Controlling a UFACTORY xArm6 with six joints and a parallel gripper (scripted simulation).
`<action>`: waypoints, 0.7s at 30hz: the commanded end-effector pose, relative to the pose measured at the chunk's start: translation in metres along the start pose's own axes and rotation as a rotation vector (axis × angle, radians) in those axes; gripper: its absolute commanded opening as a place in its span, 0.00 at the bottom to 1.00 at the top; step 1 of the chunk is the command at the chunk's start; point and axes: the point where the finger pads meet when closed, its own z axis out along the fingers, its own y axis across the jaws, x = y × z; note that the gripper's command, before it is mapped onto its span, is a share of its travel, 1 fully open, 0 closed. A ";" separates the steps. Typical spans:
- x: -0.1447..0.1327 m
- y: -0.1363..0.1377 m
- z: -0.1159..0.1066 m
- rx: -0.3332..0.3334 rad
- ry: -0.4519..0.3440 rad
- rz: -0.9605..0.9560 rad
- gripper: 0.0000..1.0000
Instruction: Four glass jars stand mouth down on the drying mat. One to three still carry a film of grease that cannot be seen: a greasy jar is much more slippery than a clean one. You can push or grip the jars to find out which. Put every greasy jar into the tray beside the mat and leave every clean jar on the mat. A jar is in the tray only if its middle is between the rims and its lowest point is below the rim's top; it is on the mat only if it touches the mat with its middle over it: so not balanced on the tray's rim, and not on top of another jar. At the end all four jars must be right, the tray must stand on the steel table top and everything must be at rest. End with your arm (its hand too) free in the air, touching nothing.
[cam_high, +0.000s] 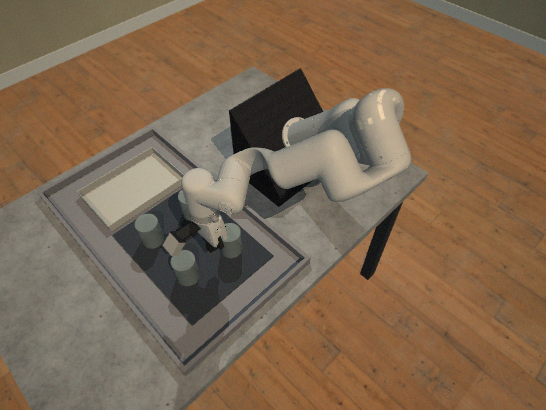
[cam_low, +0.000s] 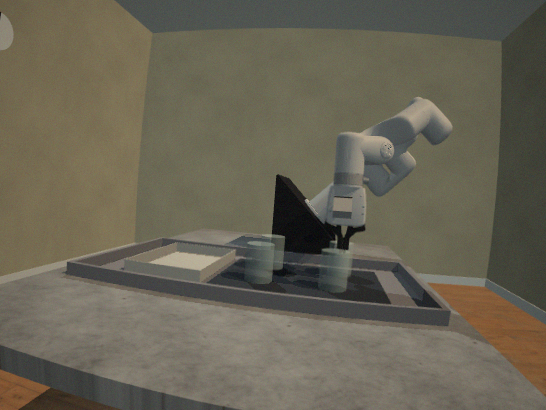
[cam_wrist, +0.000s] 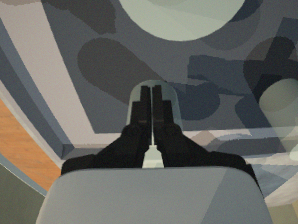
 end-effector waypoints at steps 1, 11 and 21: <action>0.001 0.000 -0.001 -0.001 0.003 -0.001 0.00; 0.000 0.000 -0.001 -0.001 0.003 -0.001 0.00; -0.002 0.000 -0.001 -0.001 0.003 -0.001 0.00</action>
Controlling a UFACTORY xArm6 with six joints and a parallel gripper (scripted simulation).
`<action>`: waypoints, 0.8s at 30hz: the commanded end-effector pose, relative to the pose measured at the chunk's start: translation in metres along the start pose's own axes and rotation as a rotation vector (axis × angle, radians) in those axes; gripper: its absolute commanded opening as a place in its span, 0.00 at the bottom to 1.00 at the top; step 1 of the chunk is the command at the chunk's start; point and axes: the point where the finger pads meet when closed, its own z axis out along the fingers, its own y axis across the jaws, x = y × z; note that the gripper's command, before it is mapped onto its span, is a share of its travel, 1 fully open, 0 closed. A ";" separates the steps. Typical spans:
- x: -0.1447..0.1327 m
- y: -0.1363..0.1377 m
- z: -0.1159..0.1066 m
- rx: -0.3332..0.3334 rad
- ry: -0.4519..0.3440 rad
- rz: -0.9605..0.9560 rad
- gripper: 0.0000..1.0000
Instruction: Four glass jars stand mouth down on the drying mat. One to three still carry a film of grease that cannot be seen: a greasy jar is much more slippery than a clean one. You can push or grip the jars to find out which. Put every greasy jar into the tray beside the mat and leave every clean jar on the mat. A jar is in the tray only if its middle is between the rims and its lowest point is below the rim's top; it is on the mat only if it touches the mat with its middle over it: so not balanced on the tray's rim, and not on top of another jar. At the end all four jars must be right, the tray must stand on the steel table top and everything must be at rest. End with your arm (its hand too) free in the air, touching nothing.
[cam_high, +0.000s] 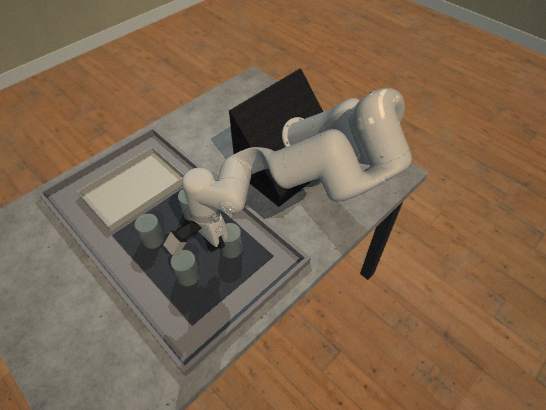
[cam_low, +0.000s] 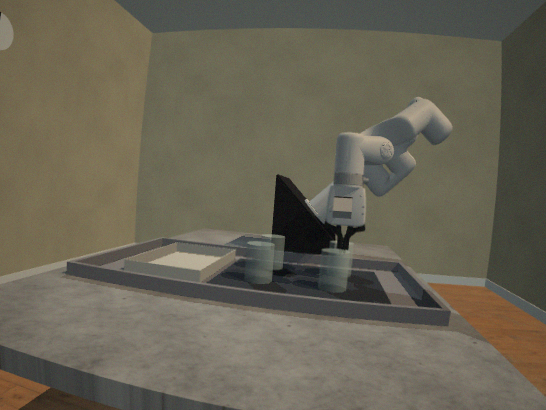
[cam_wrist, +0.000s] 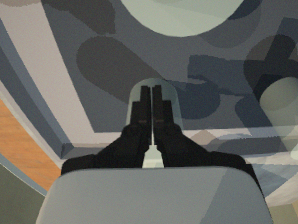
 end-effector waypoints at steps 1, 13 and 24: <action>0.001 0.000 -0.001 -0.001 0.003 -0.001 0.00; -0.001 0.000 -0.001 -0.001 0.003 -0.001 0.00; -0.002 0.000 -0.001 -0.001 0.003 -0.001 0.00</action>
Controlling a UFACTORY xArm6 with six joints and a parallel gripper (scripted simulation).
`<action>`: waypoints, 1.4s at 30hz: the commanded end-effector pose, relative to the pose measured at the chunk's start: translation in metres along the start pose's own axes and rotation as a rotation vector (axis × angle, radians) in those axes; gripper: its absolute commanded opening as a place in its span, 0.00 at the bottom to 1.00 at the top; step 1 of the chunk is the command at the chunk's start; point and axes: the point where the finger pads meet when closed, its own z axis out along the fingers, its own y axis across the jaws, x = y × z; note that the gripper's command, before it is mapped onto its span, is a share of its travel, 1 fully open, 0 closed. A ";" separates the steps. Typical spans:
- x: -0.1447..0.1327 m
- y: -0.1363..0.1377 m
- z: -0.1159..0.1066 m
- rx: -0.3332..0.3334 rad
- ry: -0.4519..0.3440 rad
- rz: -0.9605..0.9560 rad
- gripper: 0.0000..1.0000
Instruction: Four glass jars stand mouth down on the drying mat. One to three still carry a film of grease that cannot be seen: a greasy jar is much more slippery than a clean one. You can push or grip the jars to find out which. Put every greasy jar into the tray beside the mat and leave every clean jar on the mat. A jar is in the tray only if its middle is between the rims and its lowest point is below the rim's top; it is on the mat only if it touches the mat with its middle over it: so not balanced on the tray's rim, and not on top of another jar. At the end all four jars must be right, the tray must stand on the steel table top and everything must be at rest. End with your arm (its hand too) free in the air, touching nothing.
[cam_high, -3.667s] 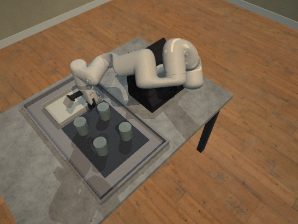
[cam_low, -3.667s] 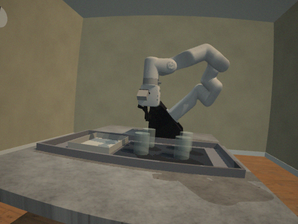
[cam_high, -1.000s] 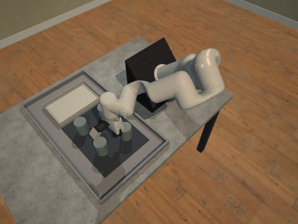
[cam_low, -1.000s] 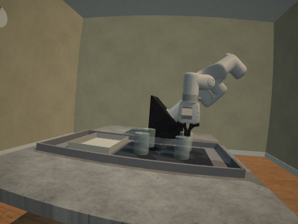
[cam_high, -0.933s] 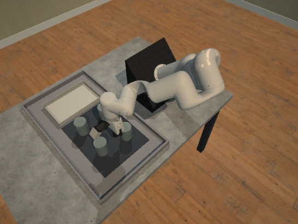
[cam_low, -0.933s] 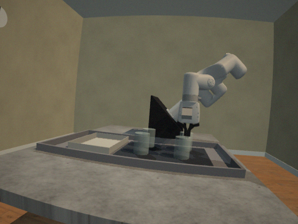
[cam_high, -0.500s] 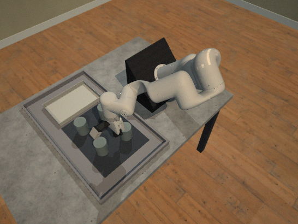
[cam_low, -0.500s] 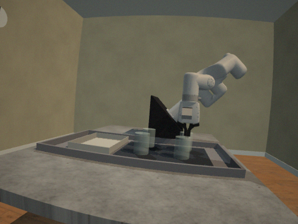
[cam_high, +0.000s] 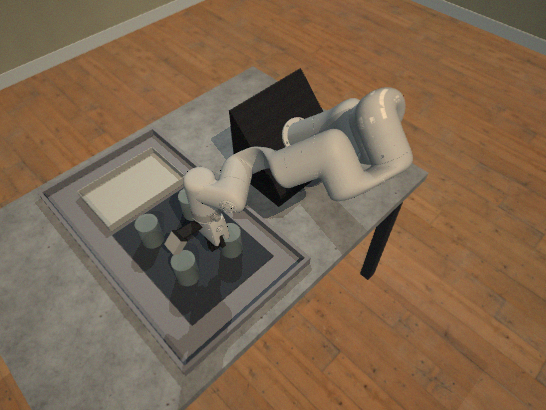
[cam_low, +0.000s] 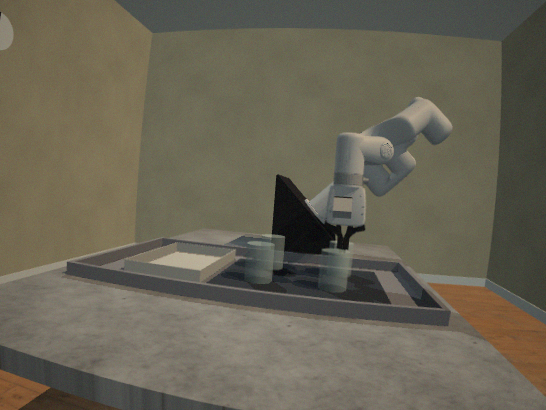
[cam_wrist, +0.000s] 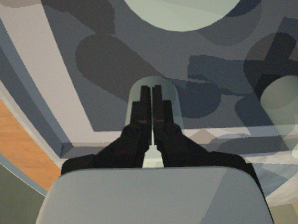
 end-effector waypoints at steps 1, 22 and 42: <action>0.001 0.000 -0.001 -0.001 0.003 -0.001 0.00; -0.002 0.000 -0.001 -0.001 0.003 -0.001 0.00; -0.004 0.000 -0.001 -0.001 0.003 -0.001 0.00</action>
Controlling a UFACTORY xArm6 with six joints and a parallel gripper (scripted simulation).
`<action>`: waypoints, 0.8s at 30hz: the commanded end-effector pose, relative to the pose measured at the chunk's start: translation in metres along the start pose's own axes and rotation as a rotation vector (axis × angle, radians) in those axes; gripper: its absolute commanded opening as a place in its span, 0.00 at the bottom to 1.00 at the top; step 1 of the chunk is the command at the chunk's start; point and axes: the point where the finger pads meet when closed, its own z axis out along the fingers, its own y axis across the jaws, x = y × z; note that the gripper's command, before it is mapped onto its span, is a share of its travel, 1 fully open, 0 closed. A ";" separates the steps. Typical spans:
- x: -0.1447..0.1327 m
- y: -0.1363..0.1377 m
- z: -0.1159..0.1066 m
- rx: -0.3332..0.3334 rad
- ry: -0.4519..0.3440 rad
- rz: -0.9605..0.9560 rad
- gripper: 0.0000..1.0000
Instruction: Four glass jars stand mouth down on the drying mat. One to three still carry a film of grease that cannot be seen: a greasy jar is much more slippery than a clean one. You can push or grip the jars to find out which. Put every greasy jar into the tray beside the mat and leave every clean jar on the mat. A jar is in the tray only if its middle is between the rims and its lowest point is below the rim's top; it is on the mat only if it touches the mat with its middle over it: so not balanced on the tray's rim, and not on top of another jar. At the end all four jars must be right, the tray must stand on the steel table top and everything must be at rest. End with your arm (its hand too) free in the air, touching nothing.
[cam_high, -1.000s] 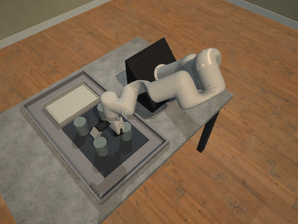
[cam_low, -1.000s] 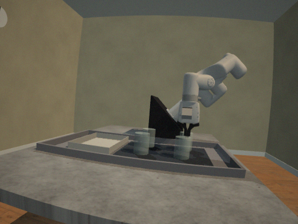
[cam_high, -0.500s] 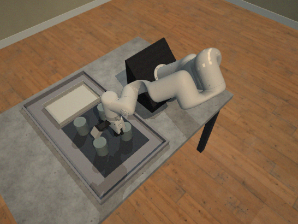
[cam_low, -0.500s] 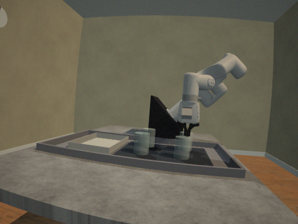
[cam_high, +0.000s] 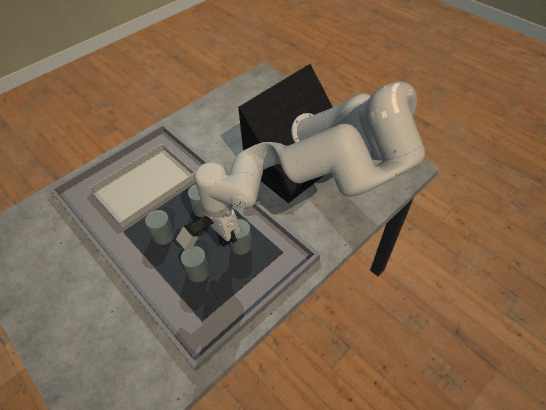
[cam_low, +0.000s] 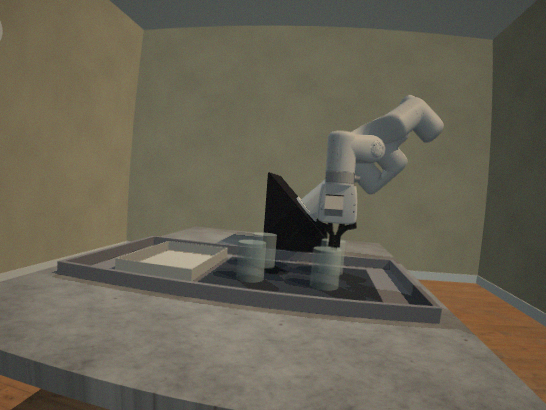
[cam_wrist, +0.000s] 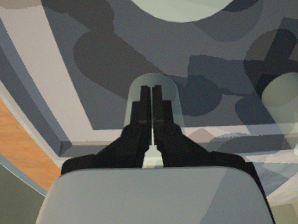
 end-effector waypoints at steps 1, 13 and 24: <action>0.001 0.000 -0.001 -0.001 0.003 -0.001 0.00; -0.001 0.000 -0.001 -0.001 0.003 -0.001 0.00; -0.002 0.000 -0.001 -0.001 0.003 -0.001 0.00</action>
